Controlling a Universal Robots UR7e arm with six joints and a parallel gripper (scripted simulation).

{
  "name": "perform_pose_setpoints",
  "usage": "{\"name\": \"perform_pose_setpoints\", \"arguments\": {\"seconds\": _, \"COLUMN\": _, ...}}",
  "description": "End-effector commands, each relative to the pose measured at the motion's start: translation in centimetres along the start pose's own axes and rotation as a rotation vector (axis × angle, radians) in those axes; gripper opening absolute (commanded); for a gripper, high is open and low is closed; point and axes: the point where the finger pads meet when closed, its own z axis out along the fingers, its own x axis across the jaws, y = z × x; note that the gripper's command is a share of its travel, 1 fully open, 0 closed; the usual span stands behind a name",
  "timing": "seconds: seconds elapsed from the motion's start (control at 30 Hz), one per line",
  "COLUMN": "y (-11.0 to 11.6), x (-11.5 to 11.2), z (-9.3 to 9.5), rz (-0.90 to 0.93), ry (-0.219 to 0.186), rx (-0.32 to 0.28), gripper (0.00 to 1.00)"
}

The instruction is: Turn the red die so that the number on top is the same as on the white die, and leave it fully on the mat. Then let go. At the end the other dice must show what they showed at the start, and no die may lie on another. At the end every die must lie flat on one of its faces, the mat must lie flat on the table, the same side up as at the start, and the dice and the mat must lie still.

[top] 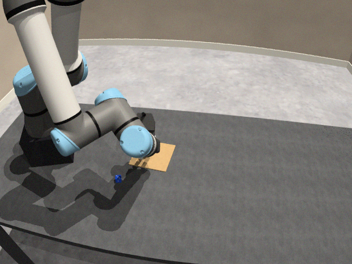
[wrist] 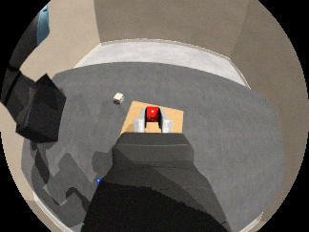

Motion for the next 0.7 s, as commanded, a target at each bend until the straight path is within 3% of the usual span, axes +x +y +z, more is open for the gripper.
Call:
{"name": "perform_pose_setpoints", "arguments": {"seconds": 0.0, "y": 0.2, "x": 0.0, "z": 0.2, "rz": -0.001, "ry": 0.001, "rx": 0.0, "gripper": 0.4}}
{"name": "perform_pose_setpoints", "arguments": {"seconds": 0.67, "y": 2.3, "x": 0.0, "z": 2.3, "rz": -0.001, "ry": 0.001, "rx": 0.0, "gripper": 0.4}}
